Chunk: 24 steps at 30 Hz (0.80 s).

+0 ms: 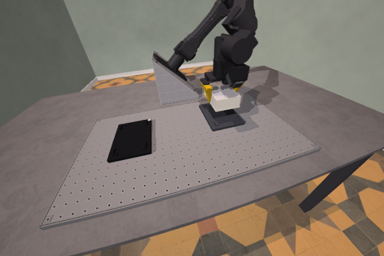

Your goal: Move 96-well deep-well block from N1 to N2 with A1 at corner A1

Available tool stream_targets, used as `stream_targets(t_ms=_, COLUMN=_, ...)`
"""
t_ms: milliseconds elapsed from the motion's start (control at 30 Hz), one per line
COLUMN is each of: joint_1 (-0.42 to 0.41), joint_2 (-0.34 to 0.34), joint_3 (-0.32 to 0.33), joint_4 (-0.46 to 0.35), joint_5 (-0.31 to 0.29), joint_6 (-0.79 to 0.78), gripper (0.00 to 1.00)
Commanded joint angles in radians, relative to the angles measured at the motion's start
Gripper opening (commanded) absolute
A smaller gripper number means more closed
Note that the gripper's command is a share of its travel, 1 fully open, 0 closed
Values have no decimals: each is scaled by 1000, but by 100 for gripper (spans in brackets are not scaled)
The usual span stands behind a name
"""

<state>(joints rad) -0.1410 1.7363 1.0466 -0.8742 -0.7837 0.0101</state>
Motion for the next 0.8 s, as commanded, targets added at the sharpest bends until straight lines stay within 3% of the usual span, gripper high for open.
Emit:
stream_targets(t_ms=0, joint_1=-3, joint_2=-2, joint_3=-2, joint_4=44, joint_5=1, joint_6=29, gripper=0)
stream_targets(t_ms=767, joint_1=82, joint_2=37, joint_3=-65, joint_4=231, joint_5=8, joint_6=148, gripper=0)
